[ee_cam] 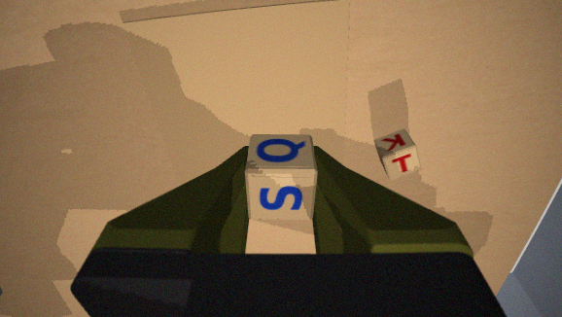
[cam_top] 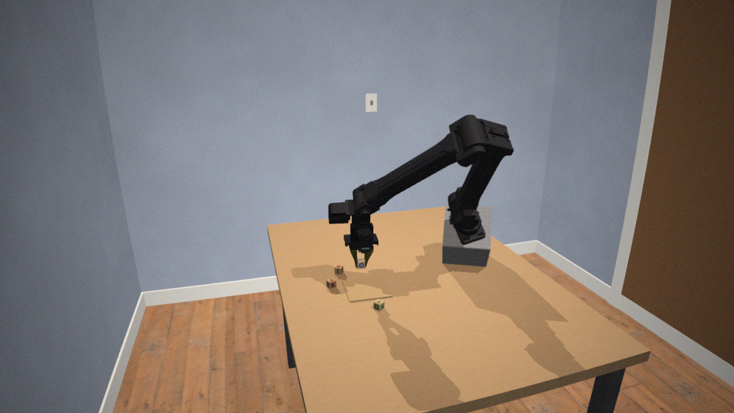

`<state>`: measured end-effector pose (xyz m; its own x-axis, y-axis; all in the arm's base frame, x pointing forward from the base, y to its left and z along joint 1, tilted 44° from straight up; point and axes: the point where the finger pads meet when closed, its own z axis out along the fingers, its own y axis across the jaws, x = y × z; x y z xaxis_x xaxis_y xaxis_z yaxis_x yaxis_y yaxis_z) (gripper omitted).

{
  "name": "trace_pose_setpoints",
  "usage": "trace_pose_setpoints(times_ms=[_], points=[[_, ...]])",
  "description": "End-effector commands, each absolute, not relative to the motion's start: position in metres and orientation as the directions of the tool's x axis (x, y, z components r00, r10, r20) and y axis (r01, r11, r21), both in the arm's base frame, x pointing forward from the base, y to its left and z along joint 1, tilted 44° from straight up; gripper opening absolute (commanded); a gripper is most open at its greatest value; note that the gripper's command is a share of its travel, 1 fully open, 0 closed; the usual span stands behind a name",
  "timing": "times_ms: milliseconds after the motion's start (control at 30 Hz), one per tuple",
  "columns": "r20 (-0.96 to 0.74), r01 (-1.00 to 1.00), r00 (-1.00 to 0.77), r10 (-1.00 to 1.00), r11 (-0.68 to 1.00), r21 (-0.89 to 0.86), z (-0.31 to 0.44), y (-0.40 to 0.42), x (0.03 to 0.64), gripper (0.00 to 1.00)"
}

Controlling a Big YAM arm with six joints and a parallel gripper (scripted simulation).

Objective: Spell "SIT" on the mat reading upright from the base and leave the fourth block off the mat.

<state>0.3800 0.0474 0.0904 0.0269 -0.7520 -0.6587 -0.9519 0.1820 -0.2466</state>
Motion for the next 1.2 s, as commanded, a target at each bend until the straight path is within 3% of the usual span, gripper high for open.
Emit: trace_pose_setpoints(times_ms=[0,133,333,733,967,1167], points=[[-0.642,-0.939,0.081,-0.762,0.157,-0.305,0.115,0.032,0.388,0.20],[-0.656,-0.961,0.058,-0.753,0.136,-0.241,0.093,0.044,0.371,0.20],[-0.641,-0.944,0.095,-0.762,0.136,-0.302,0.111,0.039,0.387,0.20],[-0.665,-0.949,0.014,-0.747,0.200,-0.245,0.111,0.041,0.383,0.20],[-0.701,-0.926,-0.227,-0.676,0.372,-0.059,0.104,0.045,0.372,0.20],[-0.681,-0.792,-0.529,-0.507,0.583,0.182,0.105,0.047,0.371,0.20]])
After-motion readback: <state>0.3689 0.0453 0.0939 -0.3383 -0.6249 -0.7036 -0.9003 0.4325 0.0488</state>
